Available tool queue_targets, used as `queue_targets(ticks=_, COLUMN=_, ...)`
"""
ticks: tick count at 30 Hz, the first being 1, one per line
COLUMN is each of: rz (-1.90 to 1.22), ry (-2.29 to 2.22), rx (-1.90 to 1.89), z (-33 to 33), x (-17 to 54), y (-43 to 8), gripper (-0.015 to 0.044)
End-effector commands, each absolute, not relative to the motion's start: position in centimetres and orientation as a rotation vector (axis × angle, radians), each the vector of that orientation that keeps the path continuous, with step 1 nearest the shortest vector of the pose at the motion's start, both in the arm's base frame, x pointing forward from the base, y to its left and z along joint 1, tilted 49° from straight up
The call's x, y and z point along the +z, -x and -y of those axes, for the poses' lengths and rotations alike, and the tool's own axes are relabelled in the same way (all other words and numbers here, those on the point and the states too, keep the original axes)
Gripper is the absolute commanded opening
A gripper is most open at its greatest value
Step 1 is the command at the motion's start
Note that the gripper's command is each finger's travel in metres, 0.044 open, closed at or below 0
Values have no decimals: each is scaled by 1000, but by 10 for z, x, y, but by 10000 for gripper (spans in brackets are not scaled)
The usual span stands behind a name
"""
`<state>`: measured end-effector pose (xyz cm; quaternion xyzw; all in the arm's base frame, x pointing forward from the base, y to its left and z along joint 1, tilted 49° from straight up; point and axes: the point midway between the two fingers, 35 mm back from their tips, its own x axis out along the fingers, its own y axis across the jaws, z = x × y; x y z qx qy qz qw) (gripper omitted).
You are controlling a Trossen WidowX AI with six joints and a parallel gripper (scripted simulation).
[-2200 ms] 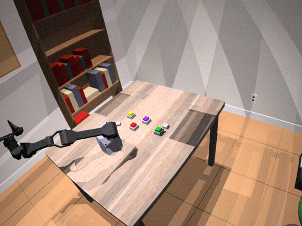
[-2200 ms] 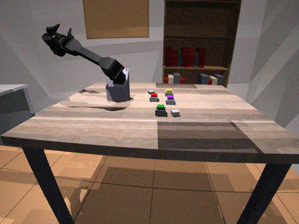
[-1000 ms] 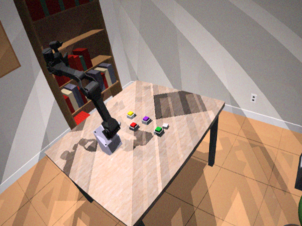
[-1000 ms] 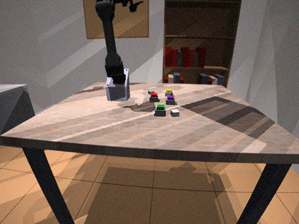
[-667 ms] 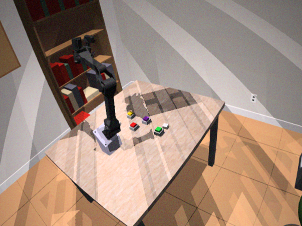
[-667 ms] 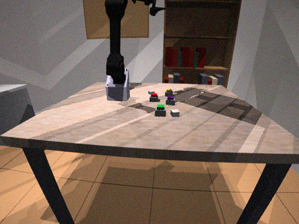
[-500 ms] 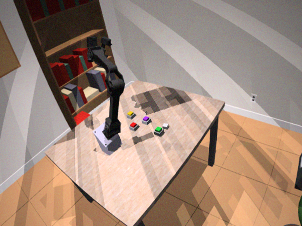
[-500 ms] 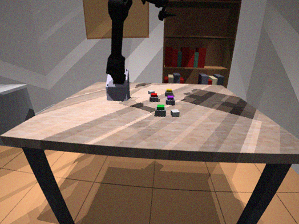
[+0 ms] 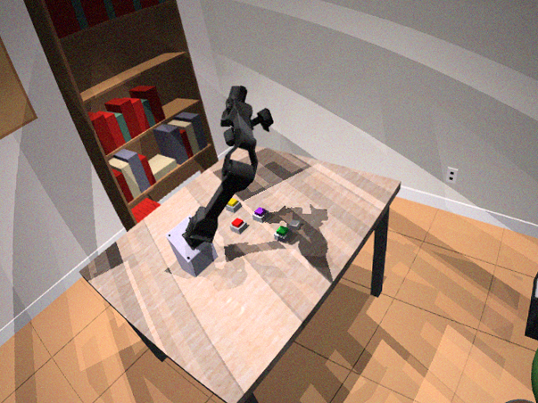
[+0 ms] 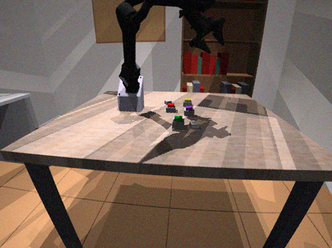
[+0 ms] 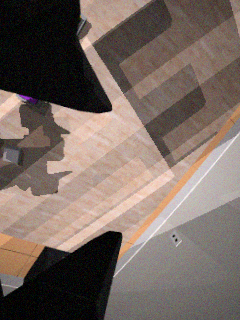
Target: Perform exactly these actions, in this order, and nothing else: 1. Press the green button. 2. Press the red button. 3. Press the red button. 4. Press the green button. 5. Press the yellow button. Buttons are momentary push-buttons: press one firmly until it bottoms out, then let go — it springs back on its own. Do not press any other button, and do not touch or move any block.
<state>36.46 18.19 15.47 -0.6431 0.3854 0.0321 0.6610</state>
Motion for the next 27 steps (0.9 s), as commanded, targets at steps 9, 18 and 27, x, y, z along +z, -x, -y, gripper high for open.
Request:
queue_targets(ticks=9, rz=-1337, ry=880, rx=-442, z=33, x=165, y=-287, gripper=400)
queue_targets(ticks=18, rz=-1421, ry=725, rx=-593, z=70, x=168, y=-250, gripper=400)
queue_targets(ticks=27, rz=-1419, ry=726, rx=-596, z=116, x=128, y=-255, gripper=164)
